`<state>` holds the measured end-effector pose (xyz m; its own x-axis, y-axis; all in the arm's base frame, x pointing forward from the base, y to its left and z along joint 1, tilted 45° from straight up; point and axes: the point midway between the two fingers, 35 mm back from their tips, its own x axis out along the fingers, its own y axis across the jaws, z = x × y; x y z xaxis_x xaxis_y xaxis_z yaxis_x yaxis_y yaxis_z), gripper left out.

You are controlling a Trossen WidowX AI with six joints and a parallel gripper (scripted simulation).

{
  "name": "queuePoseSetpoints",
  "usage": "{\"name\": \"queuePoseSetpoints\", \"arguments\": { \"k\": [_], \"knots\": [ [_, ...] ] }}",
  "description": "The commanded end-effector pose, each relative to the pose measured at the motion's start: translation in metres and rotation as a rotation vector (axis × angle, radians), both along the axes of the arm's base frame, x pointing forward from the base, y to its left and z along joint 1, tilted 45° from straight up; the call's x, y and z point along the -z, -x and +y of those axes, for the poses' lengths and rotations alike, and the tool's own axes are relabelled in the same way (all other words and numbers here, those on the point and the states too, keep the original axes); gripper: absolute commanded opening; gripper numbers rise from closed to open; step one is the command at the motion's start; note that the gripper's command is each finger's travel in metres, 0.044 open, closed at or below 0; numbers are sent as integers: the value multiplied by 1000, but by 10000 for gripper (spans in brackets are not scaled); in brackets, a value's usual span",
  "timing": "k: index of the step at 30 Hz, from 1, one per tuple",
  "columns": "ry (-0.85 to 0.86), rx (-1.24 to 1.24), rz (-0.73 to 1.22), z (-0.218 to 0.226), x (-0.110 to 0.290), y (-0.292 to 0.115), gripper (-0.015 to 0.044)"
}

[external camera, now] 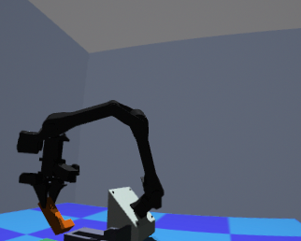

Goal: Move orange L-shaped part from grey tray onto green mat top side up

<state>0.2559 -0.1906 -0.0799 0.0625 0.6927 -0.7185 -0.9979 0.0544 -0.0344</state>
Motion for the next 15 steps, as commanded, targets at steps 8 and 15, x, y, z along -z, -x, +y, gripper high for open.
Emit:
{"name": "queuePoseSetpoints", "arguments": {
  "k": [8,15],
  "knots": [
    [-3,6,1,12,13,-1,0],
    [-4,6,1,20,21,-2,0]
  ]
}}
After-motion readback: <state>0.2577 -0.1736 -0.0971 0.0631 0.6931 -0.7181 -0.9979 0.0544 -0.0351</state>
